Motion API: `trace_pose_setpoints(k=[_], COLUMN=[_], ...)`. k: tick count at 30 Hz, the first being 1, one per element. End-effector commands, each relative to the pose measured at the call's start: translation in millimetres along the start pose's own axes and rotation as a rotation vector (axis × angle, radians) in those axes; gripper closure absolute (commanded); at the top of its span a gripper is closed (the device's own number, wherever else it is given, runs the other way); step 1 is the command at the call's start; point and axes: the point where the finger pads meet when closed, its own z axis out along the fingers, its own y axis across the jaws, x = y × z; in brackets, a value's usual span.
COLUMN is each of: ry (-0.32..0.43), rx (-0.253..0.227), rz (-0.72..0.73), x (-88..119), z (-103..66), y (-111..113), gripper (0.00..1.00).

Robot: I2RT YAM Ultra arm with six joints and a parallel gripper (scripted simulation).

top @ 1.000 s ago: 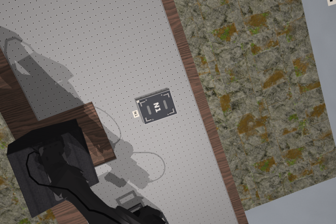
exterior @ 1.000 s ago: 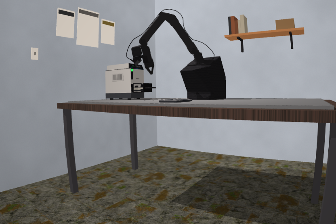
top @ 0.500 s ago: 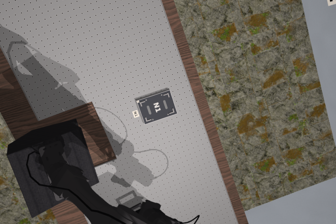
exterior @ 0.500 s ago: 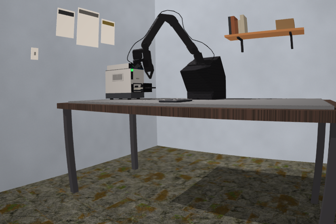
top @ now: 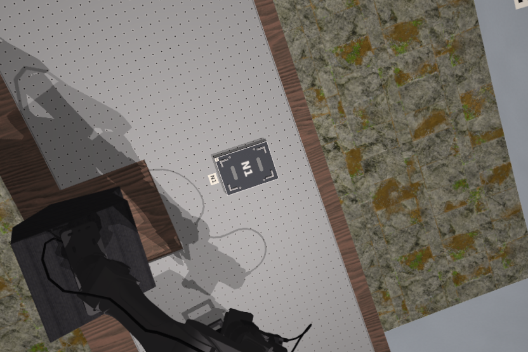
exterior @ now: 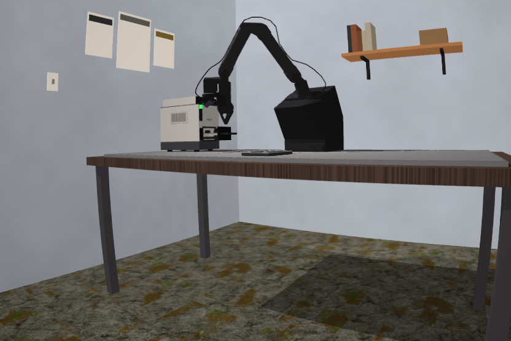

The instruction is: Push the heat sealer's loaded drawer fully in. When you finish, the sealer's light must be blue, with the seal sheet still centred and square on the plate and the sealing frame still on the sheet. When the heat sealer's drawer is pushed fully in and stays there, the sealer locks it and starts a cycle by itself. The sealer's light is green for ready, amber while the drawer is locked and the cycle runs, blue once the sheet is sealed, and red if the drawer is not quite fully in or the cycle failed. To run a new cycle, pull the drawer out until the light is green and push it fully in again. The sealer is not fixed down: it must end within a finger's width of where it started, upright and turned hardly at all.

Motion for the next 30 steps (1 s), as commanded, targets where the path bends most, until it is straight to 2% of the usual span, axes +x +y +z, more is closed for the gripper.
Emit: trace_pose_setpoints(k=[1,3,4,5,6,7,11,12,15,17,19,20,22,26,27,28,30], ry=[-0.095,-0.137,-0.104,-0.101,-0.109,-0.175,-0.169,-0.16,-0.231,-0.206,-0.204,-0.28,-0.281,-0.267,-0.227,-0.239,-0.286], rx=[0.033,0.039,0.032,0.032,0.038,0.054,0.053,0.045,0.051,0.045,0.051,0.069,0.069,0.066,0.055,0.056,0.079], rz=[-0.044,-0.081,-0.083,-0.083,-0.071,-0.06,-0.06,-0.096,-0.166,-0.178,-0.165,-0.154,-0.154,-0.155,-0.172,-0.202,-0.237], x=[-14,-17,-11,-10,-12,-36,-34,-19,-23,-16,-15,-43,-43,-40,-19,-14,-10], z=[-2.5,2.1,15.7,17.1,14.3,-2.4,-0.4,7.2,12.9,28.9,29.5,9.0,8.8,13.8,25.3,33.6,40.7], y=[1,6,11,12,6,-2,-2,10,23,32,26,19,19,20,27,33,30], gripper=[0.7,0.7,0.7,0.7,0.7,0.7,0.7,0.7,0.7,0.7,0.7,0.7,0.7,0.7,0.7,0.7,0.7])
